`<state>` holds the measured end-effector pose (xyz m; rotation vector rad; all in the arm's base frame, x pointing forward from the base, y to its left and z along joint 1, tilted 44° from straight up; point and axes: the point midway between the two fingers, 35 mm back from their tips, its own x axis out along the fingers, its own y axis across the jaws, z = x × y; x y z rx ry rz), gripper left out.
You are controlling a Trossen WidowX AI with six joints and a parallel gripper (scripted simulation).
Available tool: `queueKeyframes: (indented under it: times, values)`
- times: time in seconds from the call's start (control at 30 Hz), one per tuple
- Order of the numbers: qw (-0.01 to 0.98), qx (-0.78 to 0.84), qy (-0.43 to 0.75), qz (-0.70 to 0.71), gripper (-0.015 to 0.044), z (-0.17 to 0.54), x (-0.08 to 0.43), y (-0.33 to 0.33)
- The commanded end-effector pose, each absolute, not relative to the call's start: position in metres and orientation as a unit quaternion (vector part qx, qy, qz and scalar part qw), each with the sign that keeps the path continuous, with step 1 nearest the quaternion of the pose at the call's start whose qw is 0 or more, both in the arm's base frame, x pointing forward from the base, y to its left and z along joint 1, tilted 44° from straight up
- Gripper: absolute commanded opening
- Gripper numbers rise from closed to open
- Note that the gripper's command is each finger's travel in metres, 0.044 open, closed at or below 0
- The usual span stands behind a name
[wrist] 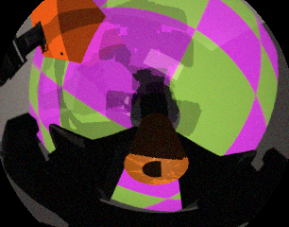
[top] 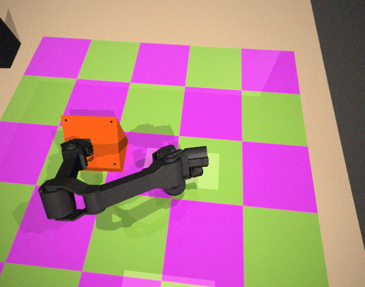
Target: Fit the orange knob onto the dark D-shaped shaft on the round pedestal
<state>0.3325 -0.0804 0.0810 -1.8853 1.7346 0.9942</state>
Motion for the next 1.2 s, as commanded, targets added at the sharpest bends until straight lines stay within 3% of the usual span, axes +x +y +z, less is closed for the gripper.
queueKeyframes:
  times: [0.0,0.27,0.5,1.17]
  values:
    - [0.194,-0.675,0.617,0.355,0.0000,0.0808,0.3332,-0.0803]
    - [0.191,-0.675,0.616,0.358,0.0000,0.0847,0.3337,-0.0778]
    - [0.122,-0.691,0.577,0.418,0.0000,0.0833,0.3340,-0.0779]
    - [0.122,-0.691,0.577,0.418,0.0000,0.0825,0.3331,-0.0787]
